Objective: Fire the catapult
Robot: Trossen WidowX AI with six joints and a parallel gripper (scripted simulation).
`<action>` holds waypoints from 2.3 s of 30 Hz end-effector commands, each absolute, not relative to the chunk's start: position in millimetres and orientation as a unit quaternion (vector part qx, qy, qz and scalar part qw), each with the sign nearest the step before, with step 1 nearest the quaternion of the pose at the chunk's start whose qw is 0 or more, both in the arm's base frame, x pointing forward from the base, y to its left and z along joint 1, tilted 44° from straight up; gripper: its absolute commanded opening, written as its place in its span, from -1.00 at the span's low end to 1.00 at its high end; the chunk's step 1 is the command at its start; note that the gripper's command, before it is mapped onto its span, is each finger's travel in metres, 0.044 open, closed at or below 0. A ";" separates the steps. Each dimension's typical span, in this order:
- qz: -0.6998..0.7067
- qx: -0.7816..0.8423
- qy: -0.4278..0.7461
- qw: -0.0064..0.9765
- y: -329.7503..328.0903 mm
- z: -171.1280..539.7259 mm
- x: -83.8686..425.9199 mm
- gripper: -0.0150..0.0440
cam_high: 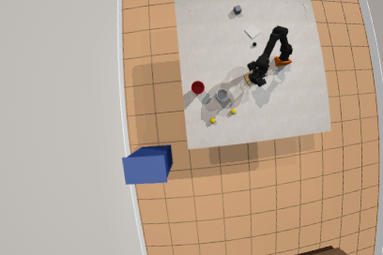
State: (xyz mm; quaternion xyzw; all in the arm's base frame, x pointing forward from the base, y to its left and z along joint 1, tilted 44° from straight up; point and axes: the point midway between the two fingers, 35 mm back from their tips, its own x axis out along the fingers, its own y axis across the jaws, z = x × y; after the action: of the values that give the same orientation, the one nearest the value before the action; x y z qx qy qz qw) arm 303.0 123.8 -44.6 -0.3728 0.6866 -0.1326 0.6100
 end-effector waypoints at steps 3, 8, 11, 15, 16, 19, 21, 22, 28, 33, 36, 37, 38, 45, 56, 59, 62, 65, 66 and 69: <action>-0.132 -0.377 0.685 0.610 117.2 -51.9 303.5 1.00; -0.132 -0.377 0.685 0.610 111.5 -57.8 303.6 1.00; -0.132 -0.377 0.685 0.610 108.1 -61.3 303.6 1.00; -0.132 -0.377 0.685 0.609 103.5 -65.9 303.4 1.00; -0.132 -0.377 0.685 0.609 102.4 -67.0 303.4 1.00; -0.132 -0.377 0.685 0.609 99.2 -70.1 303.2 1.00; -0.133 -0.377 0.685 0.609 98.4 -70.8 303.1 1.00; -0.133 -0.373 0.686 0.610 100.7 -68.7 303.1 0.91; -0.133 -0.373 0.686 0.610 100.7 -68.7 303.1 0.38; -0.133 -0.373 0.686 0.610 100.7 -68.7 303.1 0.00; -0.133 -0.373 0.686 0.610 100.7 -68.7 303.1 -0.07; -0.133 -0.373 0.686 0.610 100.7 -68.7 303.1 -0.09; -0.133 -0.373 0.686 0.610 100.7 -68.7 303.1 -0.11; -0.133 -0.374 0.686 0.610 134.5 -32.3 301.7 -0.49; -0.131 -0.376 0.686 0.609 126.4 -42.7 303.7 -0.49; -0.131 -0.376 0.686 0.609 123.1 -46.4 304.1 -0.49; -0.131 -0.377 0.685 0.609 119.8 -50.1 304.3 -0.49; -0.131 -0.377 0.685 0.609 116.5 -53.7 304.5 -0.49; -0.131 -0.377 0.685 0.609 115.4 -54.9 304.6 -0.49; -0.131 -0.377 0.685 0.609 112.1 -58.5 304.6 -0.49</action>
State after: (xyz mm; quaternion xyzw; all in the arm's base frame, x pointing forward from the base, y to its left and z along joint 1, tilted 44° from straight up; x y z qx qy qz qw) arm 304.4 112.6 -55.7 -0.3720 0.6885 -0.1347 0.6078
